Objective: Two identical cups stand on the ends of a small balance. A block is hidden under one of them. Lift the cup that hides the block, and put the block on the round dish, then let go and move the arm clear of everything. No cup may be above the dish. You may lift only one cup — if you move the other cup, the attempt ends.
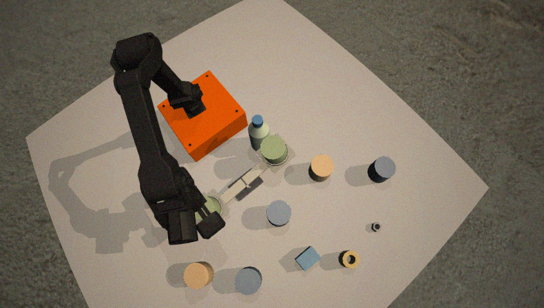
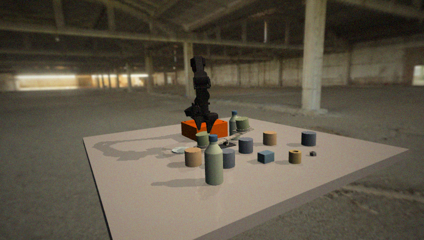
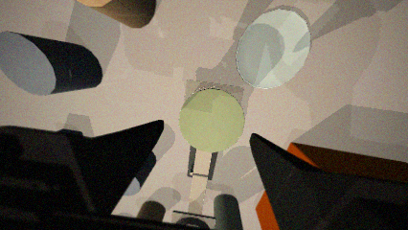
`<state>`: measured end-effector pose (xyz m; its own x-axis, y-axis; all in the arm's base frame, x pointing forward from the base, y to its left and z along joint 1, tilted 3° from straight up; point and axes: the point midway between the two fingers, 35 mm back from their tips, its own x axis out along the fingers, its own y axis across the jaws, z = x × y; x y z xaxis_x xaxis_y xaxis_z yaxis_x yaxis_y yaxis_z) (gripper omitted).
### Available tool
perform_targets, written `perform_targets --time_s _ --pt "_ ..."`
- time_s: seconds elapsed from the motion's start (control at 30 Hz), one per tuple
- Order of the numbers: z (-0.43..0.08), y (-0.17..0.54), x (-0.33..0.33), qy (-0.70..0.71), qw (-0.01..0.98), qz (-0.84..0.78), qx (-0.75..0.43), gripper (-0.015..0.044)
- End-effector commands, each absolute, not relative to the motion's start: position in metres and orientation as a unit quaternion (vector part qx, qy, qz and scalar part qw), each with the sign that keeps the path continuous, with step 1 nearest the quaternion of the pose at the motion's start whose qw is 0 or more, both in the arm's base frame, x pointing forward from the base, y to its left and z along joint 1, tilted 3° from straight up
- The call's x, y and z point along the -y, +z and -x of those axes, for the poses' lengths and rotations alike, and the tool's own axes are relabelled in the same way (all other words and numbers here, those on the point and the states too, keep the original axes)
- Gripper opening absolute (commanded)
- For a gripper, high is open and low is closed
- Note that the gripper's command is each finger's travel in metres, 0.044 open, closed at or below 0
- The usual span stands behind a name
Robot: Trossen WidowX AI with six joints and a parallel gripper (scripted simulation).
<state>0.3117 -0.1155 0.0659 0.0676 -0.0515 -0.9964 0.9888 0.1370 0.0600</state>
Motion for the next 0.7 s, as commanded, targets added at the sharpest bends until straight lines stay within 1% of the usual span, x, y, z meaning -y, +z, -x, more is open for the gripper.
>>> perform_targets --time_s 0.0,0.67 --pt "-0.31 0.057 0.116 -0.467 0.558 -0.465 -0.504 0.044" --pt "-0.312 0.025 0.118 -0.467 0.558 -0.465 -0.504 0.044"
